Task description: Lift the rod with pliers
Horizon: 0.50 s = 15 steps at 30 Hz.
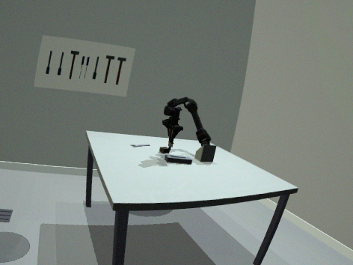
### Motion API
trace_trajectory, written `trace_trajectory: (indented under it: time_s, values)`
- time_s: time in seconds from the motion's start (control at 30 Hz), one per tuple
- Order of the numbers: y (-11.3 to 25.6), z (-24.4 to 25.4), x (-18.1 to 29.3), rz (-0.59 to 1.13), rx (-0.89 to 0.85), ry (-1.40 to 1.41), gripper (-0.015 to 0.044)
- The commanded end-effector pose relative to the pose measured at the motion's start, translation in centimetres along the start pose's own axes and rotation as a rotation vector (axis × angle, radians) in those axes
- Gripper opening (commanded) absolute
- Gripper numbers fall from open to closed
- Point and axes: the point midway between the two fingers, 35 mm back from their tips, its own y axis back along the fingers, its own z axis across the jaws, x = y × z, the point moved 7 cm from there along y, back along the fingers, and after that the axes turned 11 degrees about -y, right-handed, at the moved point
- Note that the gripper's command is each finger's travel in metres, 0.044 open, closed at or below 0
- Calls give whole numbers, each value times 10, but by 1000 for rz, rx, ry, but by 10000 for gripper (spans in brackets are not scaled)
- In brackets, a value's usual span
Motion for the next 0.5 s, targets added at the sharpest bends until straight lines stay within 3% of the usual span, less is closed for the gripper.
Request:
trace_trajectory:
  time_s: [0.0,0.47]
  values:
    - [0,11,2,3,-4,-16,317]
    - [0,40,10,5,-2,-70,317]
